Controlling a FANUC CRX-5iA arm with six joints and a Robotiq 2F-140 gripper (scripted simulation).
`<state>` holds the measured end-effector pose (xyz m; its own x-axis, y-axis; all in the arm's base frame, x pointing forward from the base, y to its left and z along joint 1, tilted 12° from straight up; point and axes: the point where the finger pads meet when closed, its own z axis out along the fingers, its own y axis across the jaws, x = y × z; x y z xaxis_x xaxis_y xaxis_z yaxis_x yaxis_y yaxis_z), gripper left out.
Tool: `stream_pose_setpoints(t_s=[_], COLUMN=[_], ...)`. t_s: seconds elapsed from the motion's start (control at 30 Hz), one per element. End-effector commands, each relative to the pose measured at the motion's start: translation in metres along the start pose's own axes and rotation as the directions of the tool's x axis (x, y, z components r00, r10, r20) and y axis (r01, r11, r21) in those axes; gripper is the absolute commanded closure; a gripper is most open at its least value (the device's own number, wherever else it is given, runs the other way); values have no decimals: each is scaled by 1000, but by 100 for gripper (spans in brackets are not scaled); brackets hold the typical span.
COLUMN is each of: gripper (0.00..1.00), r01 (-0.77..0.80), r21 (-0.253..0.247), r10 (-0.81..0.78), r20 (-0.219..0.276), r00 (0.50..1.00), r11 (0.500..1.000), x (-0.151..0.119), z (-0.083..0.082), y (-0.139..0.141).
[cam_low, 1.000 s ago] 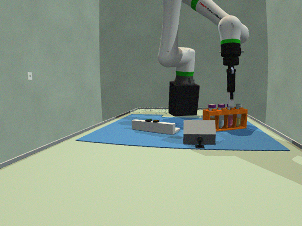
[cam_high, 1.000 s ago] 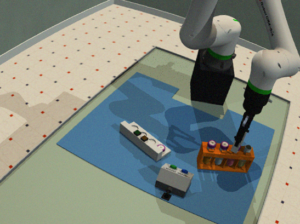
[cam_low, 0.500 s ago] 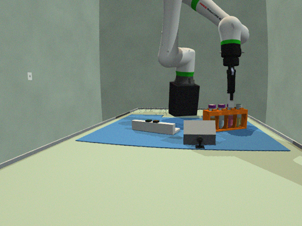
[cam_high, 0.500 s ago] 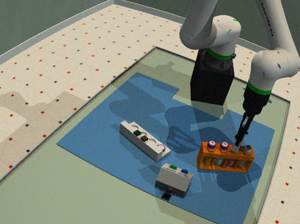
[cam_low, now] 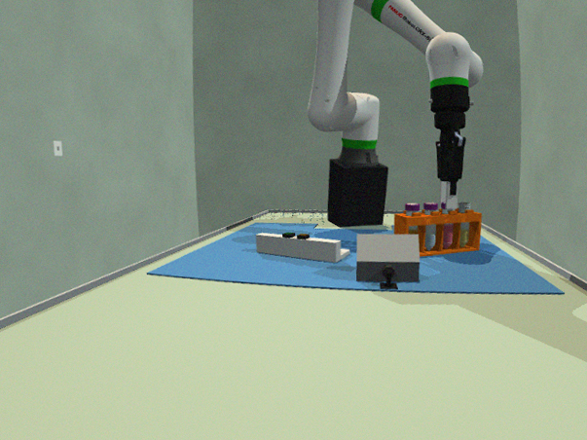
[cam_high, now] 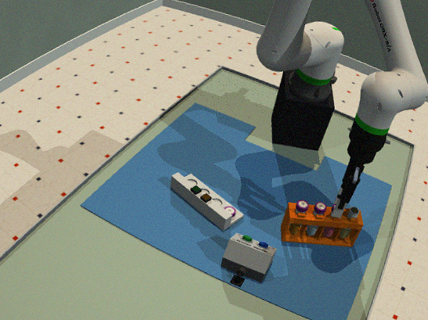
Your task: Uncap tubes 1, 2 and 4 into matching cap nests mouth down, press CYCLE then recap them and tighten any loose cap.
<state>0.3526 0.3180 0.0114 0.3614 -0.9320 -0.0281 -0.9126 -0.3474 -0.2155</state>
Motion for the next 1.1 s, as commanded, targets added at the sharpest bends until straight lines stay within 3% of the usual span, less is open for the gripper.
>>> stream_pose_setpoints(t_s=[0.0, 0.1, 0.17, 0.4, 0.63, 0.67, 1.07], gripper=[100, 100, 100, 100, 100, 65, 65], r01=[263, 403, 403, 691, 691, 691, 691], r21=[-9, -6, -6, 1, 1, 1, 1], r10=[-263, -403, -403, -691, -691, -691, -691], r20=[19, 20, 20, 21, 21, 21, 21], r00=[965, 915, 915, 722, 722, 722, 722], r11=[965, 915, 915, 723, 723, 723, 723], x=[0, 0, 0, 0, 0, 0, 0], z=[0, 0, 0, 0, 0, 0, 0], y=[0, 0, 0, 0, 0, 0, 0])
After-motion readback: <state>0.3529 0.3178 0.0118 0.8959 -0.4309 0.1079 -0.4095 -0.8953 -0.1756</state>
